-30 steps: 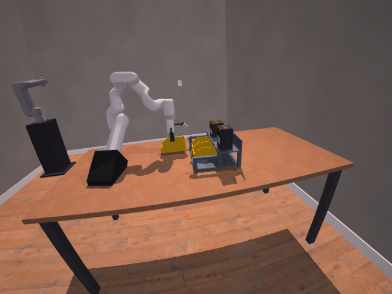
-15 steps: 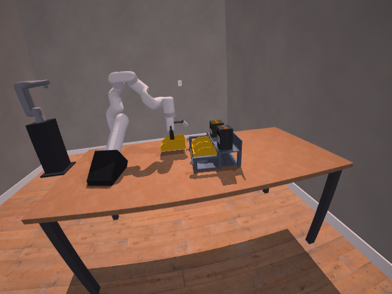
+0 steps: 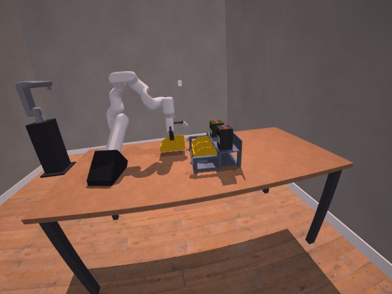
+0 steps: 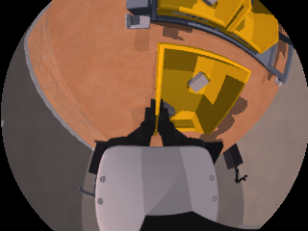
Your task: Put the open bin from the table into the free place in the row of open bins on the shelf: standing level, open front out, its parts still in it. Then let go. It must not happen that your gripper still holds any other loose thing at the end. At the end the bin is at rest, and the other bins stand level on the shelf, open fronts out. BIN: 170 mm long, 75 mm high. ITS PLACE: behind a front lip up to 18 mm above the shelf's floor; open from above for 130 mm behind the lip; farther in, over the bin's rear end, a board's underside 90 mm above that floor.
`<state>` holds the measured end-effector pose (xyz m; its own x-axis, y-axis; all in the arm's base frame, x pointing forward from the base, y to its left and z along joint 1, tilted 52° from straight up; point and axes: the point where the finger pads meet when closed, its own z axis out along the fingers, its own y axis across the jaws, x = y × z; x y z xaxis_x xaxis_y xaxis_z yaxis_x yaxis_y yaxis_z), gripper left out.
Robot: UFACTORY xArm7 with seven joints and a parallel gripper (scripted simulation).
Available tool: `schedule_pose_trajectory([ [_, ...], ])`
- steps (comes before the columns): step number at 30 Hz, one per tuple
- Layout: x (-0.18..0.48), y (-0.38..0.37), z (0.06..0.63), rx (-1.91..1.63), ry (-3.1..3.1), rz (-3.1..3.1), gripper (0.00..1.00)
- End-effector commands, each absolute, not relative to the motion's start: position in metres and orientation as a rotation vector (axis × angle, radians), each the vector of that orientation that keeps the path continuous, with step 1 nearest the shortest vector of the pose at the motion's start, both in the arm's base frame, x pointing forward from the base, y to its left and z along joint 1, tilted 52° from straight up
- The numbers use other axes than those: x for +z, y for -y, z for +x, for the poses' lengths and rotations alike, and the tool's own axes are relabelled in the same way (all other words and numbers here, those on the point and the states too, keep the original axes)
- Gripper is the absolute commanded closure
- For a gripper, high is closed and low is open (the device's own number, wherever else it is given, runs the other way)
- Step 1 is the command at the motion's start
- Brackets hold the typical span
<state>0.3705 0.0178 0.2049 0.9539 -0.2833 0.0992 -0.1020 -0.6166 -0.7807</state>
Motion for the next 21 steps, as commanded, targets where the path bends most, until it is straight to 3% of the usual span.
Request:
schedule_pose_trajectory([
  [1,0.205,-0.016,0.371,-0.271,-0.275,-2.232,1.00],
  [21,0.193,-0.007,0.369,-0.271,-0.275,-2.232,1.00],
])
